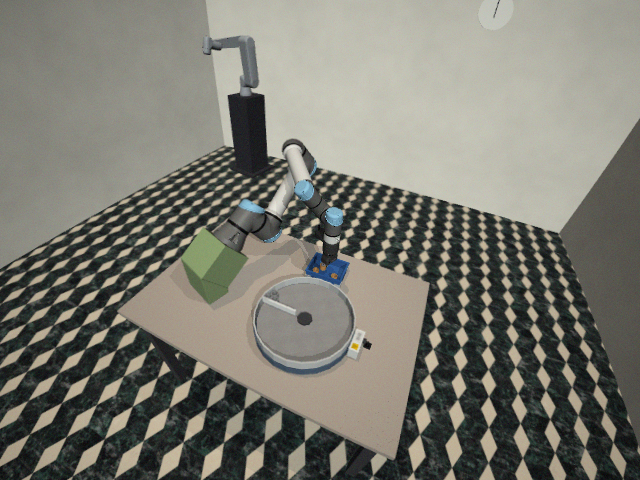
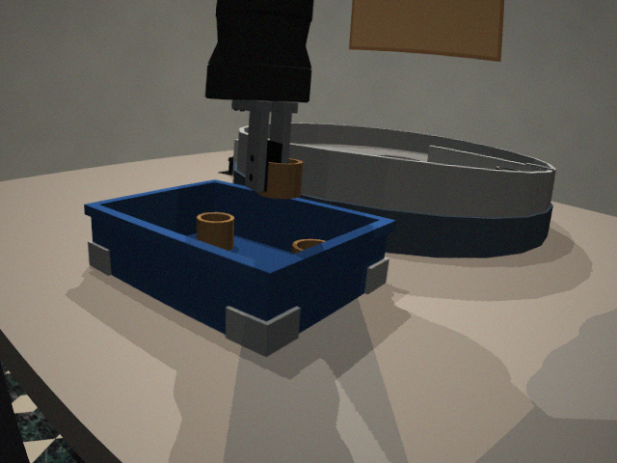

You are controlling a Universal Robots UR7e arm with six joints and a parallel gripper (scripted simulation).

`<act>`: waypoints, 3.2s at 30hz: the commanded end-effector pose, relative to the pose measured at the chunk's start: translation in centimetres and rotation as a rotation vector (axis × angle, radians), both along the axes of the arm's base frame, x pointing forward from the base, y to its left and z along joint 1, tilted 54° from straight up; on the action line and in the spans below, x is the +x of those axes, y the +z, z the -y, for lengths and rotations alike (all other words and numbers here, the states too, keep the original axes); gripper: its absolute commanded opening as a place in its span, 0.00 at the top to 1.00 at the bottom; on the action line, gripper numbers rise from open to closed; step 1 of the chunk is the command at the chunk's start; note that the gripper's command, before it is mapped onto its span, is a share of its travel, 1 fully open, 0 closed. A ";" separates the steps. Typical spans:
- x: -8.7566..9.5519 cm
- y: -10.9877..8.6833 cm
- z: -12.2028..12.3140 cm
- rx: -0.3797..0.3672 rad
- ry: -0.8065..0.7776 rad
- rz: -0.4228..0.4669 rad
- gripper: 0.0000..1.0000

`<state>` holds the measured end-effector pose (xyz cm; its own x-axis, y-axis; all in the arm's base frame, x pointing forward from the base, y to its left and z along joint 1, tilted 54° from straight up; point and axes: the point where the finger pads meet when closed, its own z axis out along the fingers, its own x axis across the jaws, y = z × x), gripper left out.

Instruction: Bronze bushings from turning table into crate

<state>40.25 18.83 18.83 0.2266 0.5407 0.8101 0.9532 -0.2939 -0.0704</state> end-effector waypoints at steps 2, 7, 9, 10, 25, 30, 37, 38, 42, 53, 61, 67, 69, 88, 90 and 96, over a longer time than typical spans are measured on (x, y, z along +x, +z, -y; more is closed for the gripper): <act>0.2 -0.4 -0.6 0.000 -0.001 0.000 1.00; 0.2 -0.4 -0.6 0.000 -0.001 0.000 1.00; 0.2 -0.4 -0.6 0.000 -0.001 0.000 1.00; 0.2 -0.4 -0.6 0.000 -0.001 0.000 1.00; 0.4 -0.9 -1.3 0.000 -0.001 0.000 1.00; 0.4 -0.9 -1.3 0.000 -0.001 0.000 1.00; 0.5 -1.5 -1.9 -0.001 -0.001 0.000 1.00; 0.5 -1.5 -1.9 -0.001 -0.001 0.000 1.00; 0.5 -1.5 -1.9 -0.001 -0.001 0.000 1.00; 0.7 -2.0 -2.6 -0.001 -0.001 0.000 1.00; 0.7 -2.0 -2.6 -0.001 -0.001 0.000 1.00; 0.8 -2.2 -2.9 -0.001 -0.001 0.000 1.00; 0.9 -2.4 -3.2 -0.001 -0.001 0.000 1.00; 1.1 -3.0 -4.0 -0.001 -0.001 0.000 1.00; 1.1 -3.0 -4.0 -0.001 -0.001 0.000 1.00; 1.1 -3.0 -4.0 -0.001 -0.001 0.000 1.00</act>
